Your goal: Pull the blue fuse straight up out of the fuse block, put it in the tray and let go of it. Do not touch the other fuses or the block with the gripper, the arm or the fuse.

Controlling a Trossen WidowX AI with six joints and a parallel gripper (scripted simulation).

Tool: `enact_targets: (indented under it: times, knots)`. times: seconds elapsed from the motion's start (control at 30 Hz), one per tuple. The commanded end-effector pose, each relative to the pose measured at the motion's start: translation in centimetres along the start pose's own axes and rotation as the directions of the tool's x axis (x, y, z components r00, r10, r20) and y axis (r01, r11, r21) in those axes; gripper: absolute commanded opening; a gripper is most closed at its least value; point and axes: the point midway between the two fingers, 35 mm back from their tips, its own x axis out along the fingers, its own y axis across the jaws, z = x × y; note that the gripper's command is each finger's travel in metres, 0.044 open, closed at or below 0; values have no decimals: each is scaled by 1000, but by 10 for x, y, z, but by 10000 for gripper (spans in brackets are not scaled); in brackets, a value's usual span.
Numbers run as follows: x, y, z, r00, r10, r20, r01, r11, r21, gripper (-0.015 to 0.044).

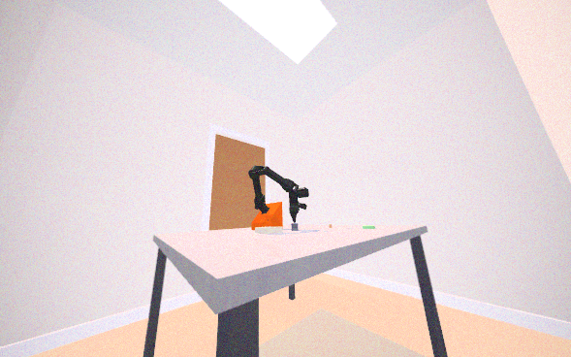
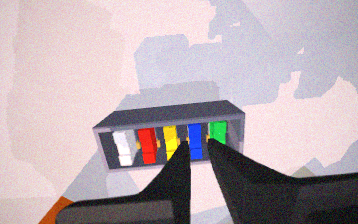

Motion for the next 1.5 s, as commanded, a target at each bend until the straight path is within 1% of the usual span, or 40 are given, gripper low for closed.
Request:
enact_targets:
  times: [0.0,0.83,1.17,1.47]
  knots:
    - [1,1,-1,1000,-2,-4,2,1000,-5,70]
    - [11,1,-1,1000,-2,-4,2,1000,-5,70]
    - [10,0,0,1000,0,-1,0,1000,-1,3]
    - [8,0,0,1000,0,-1,0,1000,-1,0]
